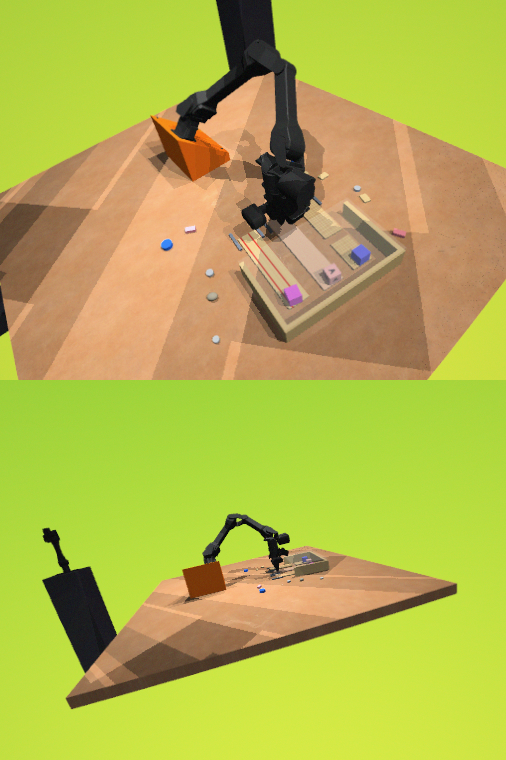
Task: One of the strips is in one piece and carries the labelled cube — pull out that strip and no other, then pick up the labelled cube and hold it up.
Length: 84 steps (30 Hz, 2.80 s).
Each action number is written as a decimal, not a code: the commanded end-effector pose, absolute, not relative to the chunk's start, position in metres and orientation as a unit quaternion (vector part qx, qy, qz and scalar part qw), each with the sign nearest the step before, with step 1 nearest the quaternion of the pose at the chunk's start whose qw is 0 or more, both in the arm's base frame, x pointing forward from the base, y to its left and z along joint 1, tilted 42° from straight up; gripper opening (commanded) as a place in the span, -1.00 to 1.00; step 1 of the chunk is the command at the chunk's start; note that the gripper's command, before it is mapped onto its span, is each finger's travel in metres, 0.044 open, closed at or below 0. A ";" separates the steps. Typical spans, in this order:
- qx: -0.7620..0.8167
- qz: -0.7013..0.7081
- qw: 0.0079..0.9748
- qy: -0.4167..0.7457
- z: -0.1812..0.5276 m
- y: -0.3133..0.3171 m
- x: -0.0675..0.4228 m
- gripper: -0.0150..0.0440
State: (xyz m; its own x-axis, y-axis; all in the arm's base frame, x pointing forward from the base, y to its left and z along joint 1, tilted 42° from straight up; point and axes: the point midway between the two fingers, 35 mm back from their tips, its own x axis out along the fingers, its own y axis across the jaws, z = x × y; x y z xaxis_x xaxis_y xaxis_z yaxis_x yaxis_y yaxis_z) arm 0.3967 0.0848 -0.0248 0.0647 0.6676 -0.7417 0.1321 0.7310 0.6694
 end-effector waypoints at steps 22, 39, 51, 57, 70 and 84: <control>0.307 0.202 0.659 0.656 -0.026 0.092 0.358 -0.49; 0.308 0.201 0.658 0.657 -0.026 0.097 0.332 -0.49; 0.308 0.201 0.658 0.657 -0.025 0.099 0.314 -0.49; 0.308 0.201 0.657 0.658 -0.025 0.101 0.305 -0.49; 0.308 0.201 0.657 0.658 -0.024 0.103 0.285 -0.49; 0.308 0.201 0.656 0.659 -0.023 0.106 0.264 -0.49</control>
State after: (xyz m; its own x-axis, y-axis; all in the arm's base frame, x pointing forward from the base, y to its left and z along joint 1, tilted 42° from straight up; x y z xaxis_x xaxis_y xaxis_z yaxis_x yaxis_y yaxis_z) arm 0.2746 0.1030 -0.0198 0.0740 0.6701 -0.7385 0.1307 0.7277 0.6734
